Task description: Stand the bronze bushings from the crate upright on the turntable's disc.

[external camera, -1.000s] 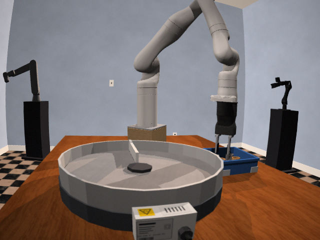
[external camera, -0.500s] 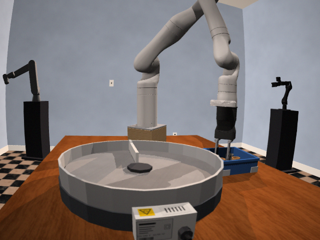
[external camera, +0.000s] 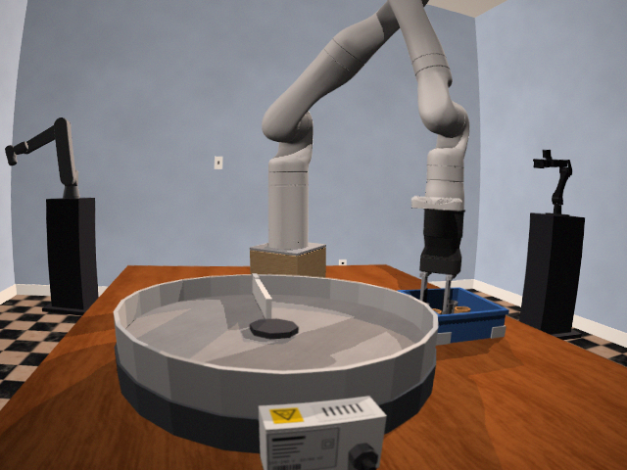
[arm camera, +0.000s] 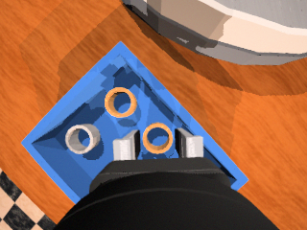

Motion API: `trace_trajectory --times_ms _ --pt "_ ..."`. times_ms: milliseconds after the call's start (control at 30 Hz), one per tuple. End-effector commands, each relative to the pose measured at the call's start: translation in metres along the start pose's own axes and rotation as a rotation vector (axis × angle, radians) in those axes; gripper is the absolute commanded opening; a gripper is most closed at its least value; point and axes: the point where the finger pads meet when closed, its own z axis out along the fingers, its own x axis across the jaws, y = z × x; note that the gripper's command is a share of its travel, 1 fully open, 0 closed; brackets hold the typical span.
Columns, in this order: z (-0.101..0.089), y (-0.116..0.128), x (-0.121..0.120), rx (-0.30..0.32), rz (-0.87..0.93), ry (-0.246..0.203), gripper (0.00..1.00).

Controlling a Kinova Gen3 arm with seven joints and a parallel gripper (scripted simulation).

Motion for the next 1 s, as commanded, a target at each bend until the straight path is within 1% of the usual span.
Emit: trace_trajectory --times_ms 0,667,800,967 --pt "-0.0005 -0.0001 -0.0006 0.000 0.000 -0.002 0.76" --pt "-0.0002 -0.0001 -0.0006 0.000 0.000 -0.002 0.76" --pt "0.0010 -0.0001 -0.0006 0.000 0.000 -0.002 0.76" --pt "0.0076 -0.0001 -0.0006 0.000 0.000 -0.002 0.76"
